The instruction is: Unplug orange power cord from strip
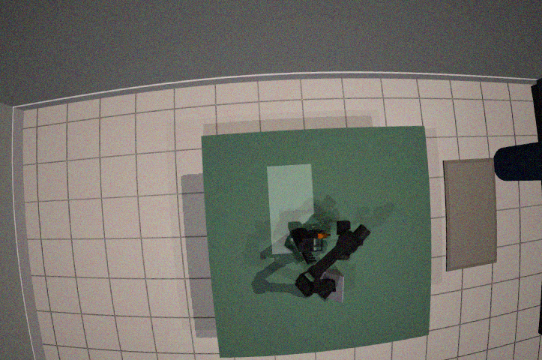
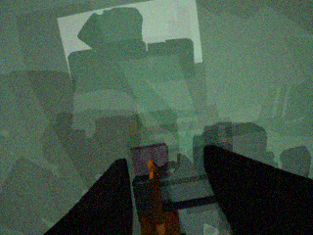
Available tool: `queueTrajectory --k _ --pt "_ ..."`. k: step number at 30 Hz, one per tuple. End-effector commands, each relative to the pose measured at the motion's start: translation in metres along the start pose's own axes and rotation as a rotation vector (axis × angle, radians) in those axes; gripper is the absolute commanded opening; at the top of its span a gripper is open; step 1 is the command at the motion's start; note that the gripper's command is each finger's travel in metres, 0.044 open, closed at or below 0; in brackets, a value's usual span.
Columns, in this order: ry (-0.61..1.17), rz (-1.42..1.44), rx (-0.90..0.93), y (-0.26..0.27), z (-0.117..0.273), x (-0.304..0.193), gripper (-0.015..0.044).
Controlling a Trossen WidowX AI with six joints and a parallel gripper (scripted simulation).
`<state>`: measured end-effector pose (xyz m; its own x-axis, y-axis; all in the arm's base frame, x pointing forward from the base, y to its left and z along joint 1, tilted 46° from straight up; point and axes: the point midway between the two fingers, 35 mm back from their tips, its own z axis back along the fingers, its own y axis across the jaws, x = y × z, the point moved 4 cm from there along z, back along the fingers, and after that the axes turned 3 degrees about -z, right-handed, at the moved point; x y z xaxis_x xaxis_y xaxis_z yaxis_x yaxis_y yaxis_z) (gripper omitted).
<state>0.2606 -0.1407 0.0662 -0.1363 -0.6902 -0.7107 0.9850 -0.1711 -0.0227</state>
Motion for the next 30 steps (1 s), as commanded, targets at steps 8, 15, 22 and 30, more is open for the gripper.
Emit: queueTrajectory --k 8,15,22,30 --pt "-0.006 0.004 0.004 0.001 0.006 -0.005 0.016" --pt "-0.007 0.003 0.005 0.001 0.006 -0.016 0.016" --pt "-0.007 0.003 0.005 0.002 0.006 -0.028 0.016" --pt "-0.006 0.003 0.005 0.001 0.006 -0.041 0.016"
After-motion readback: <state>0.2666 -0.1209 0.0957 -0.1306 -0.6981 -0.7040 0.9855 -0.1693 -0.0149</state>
